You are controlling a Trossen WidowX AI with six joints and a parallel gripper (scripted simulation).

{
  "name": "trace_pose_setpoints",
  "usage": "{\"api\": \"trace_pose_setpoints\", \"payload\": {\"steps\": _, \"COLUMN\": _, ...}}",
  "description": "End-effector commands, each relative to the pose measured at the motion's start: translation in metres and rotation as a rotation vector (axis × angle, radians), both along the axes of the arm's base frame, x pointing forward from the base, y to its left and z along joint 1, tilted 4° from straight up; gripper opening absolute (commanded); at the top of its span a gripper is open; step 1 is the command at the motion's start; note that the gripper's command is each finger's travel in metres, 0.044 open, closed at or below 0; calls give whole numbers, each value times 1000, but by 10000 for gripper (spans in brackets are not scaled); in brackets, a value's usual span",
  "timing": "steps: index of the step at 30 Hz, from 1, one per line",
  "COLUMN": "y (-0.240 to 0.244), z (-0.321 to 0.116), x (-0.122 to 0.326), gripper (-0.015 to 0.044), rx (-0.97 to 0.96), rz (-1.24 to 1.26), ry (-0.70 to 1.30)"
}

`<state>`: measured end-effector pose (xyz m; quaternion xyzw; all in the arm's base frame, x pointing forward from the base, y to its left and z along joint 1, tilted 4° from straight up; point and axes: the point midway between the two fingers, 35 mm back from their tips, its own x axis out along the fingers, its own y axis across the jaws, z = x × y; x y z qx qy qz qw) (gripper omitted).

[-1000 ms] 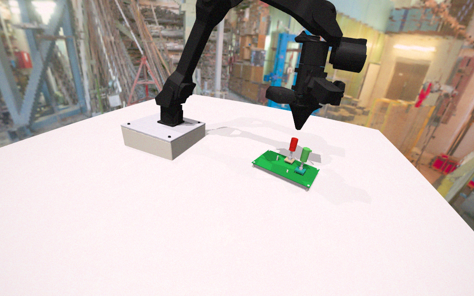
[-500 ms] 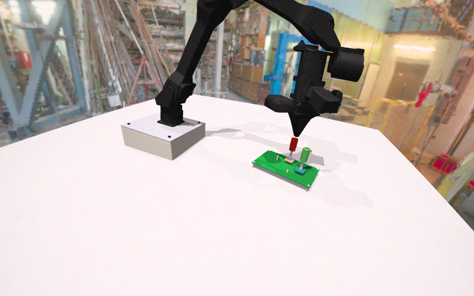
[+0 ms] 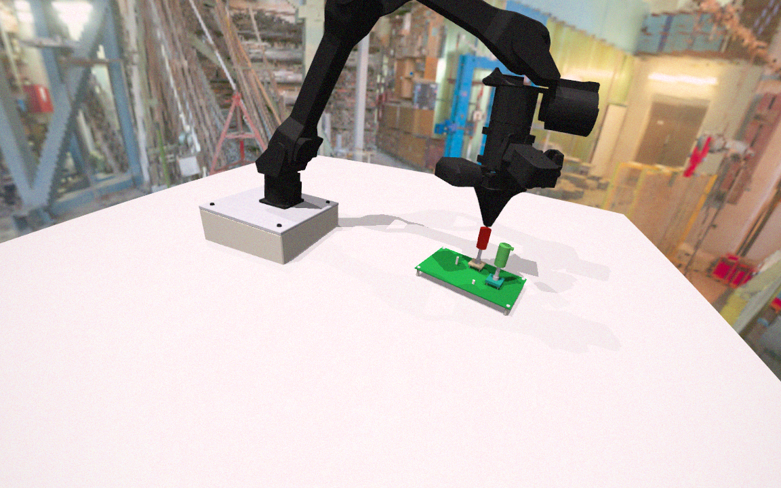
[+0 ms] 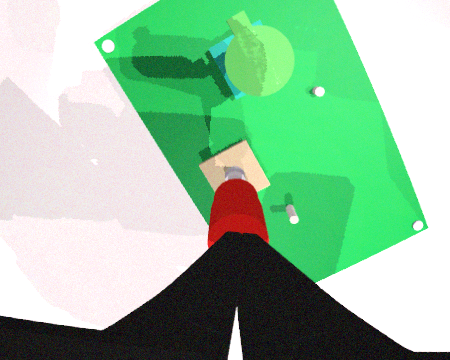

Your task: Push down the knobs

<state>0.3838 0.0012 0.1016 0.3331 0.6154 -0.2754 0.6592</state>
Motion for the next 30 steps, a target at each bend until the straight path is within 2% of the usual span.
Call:
{"api": "trace_pose_setpoints", "payload": {"steps": 1, "y": 1, "z": -2, "x": 0, "gripper": 0, "rx": 5, "rz": 2, "ry": 2}}
{"api": "trace_pose_setpoints", "payload": {"steps": 30, "y": 1, "z": -5, "x": 0, "gripper": 0, "rx": 5, "rz": 2, "ry": 2}}
